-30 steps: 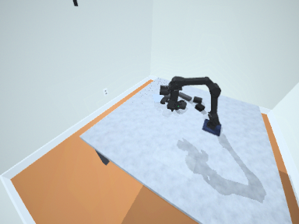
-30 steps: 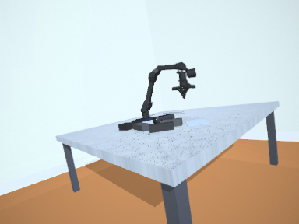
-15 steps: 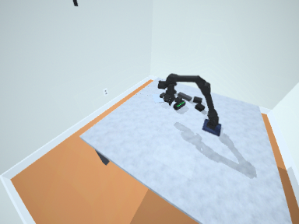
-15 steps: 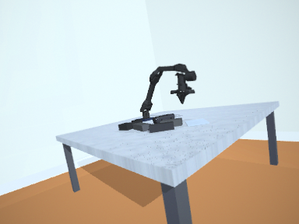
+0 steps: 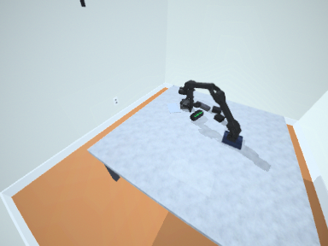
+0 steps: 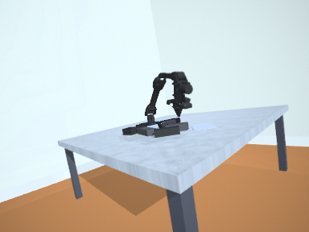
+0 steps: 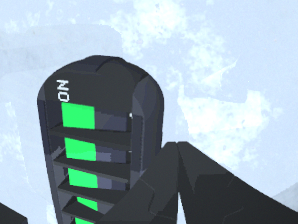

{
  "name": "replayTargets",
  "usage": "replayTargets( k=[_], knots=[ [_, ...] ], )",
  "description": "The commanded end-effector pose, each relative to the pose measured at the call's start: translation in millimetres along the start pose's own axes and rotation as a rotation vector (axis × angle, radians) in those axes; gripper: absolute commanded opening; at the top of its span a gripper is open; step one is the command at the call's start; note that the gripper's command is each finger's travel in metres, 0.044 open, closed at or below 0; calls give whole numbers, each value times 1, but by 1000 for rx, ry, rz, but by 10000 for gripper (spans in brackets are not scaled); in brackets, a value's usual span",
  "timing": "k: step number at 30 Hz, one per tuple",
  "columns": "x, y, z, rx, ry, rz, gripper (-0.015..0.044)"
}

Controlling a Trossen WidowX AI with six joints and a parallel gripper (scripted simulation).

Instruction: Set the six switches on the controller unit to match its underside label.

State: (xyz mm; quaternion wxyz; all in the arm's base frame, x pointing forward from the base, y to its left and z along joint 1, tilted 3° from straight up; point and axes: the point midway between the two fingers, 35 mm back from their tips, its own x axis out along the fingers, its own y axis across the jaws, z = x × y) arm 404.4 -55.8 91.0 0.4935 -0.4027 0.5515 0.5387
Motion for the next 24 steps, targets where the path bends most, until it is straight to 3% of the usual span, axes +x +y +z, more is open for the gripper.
replayTargets(
  k=[1,10,24],
  knots=[
    [-1,-3,1,-20,-4,-2,0],
    [-3,-1,-1,-13,-2,-16,0],
    [-7,30,-42,21,-22,-195,0]
  ],
)
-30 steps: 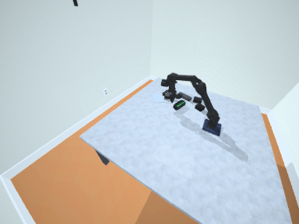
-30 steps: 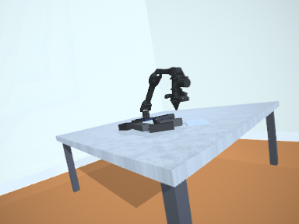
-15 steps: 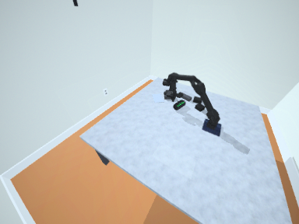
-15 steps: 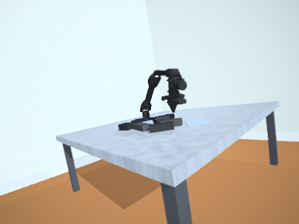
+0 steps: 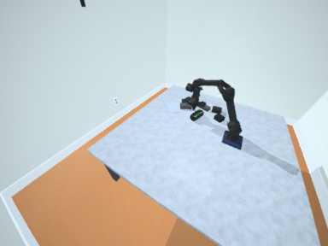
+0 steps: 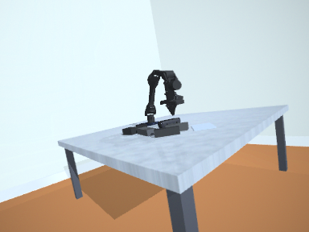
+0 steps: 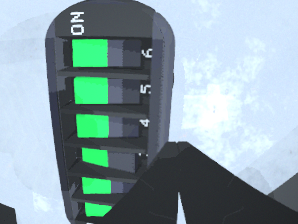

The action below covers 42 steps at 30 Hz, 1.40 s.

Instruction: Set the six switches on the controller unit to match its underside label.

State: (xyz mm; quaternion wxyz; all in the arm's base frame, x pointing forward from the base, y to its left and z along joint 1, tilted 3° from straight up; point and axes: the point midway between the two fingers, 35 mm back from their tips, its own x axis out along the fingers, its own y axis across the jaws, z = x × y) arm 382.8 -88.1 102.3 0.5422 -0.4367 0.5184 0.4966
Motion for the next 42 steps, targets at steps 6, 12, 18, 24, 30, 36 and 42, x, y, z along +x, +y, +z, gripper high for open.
replayTargets(
  k=[6,12,18,24,30,36,42],
  knots=[
    [1,28,-24,18,-4,-114,0],
    [4,48,-37,31,5,-191,0],
    [9,70,-47,44,20,-266,0],
    [18,94,-56,55,41,-341,0],
    [22,103,-59,60,52,-371,0],
    [21,101,-58,63,52,-362,0],
    [14,84,-53,69,36,-317,0]
  ],
)
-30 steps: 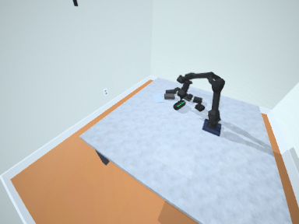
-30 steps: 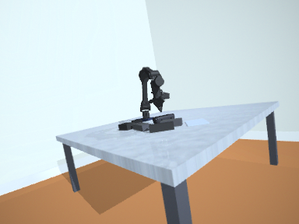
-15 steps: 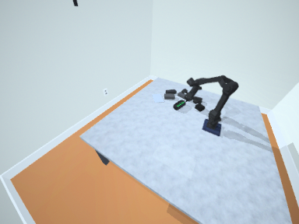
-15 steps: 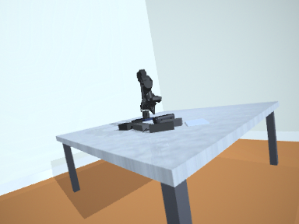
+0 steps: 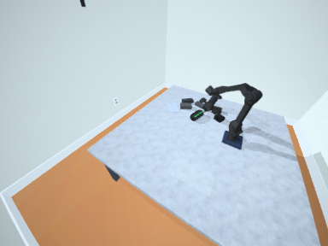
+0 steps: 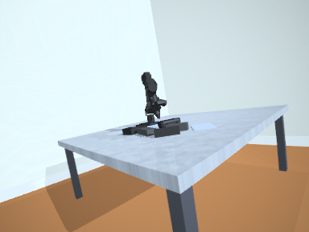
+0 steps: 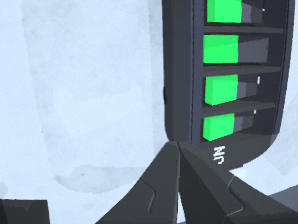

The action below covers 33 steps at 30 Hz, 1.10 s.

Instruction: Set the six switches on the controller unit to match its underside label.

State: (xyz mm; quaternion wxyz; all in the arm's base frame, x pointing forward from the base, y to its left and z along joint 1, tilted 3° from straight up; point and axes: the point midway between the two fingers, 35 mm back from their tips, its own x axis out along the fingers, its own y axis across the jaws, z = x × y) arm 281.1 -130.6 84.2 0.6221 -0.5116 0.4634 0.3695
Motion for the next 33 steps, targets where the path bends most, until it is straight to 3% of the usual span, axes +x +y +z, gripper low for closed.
replayTargets(
  k=[1,33],
  knots=[
    [0,-15,6,6,-8,40,0],
    [27,-101,89,-2,-11,459,0]
  ],
)
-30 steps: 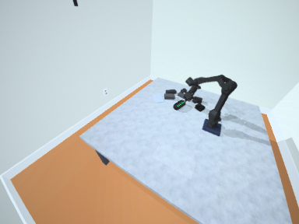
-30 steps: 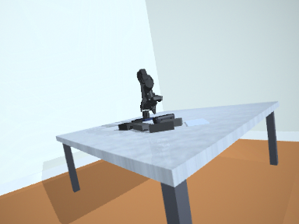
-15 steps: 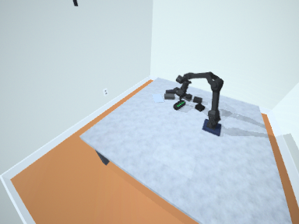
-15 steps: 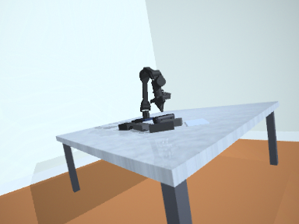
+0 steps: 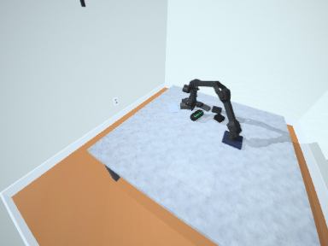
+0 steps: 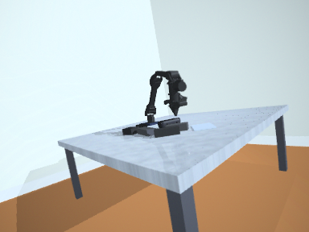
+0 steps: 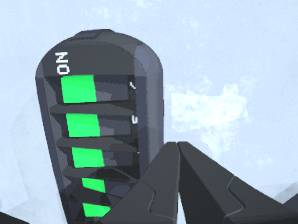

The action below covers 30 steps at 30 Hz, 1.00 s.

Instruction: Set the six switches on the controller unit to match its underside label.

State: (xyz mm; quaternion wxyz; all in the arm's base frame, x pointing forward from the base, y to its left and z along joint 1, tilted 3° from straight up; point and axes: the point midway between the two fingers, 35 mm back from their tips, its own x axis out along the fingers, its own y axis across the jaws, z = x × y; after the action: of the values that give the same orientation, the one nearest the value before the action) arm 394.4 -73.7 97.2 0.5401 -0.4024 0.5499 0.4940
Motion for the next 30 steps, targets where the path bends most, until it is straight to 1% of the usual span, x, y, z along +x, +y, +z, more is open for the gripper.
replayTargets(
  k=[1,5,18,30],
  knots=[
    [6,-6,13,2,17,65,0],
    [8,-9,20,3,27,99,0],
    [5,-10,20,0,21,83,0],
    [-3,11,-16,0,-11,-60,0]
  ],
)
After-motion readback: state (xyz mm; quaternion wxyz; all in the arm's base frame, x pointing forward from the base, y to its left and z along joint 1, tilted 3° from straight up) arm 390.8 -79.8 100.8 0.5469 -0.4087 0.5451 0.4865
